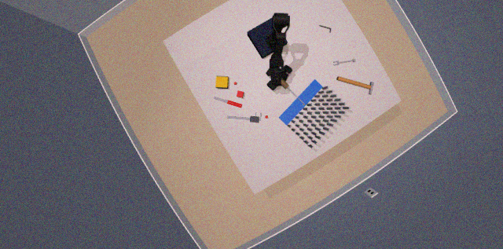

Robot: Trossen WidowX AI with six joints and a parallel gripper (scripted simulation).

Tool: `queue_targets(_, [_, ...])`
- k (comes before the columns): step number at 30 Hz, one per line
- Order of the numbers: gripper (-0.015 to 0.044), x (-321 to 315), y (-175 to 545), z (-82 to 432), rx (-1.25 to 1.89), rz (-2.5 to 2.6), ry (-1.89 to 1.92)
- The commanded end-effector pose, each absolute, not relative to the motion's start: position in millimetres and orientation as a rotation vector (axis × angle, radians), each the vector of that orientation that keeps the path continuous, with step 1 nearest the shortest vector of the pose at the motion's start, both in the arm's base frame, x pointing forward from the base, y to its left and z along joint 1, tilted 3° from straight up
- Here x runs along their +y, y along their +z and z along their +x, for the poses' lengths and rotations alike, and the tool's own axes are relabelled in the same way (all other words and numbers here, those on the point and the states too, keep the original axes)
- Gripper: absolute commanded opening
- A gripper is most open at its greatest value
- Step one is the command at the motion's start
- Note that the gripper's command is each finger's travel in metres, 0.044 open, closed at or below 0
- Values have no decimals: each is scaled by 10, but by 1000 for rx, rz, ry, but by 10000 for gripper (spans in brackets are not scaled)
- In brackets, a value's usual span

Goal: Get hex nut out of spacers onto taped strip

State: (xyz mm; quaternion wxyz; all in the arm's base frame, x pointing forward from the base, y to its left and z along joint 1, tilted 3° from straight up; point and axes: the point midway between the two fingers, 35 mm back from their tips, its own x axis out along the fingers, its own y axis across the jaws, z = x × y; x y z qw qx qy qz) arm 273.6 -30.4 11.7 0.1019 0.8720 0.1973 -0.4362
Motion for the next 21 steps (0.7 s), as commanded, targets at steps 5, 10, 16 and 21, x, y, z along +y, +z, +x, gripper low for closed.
queue_targets(5, [0, -312, 237, 2797, 583, 2578, -1257])
queue_targets(10, [0, -315, 275, 2804, 582, 2578, -1257])
queue_targets(16, [0, -334, 285, 2766, 582, 2578, -1258])
queue_targets(21, [0, -408, 309, 2599, 581, 2576, -1261])
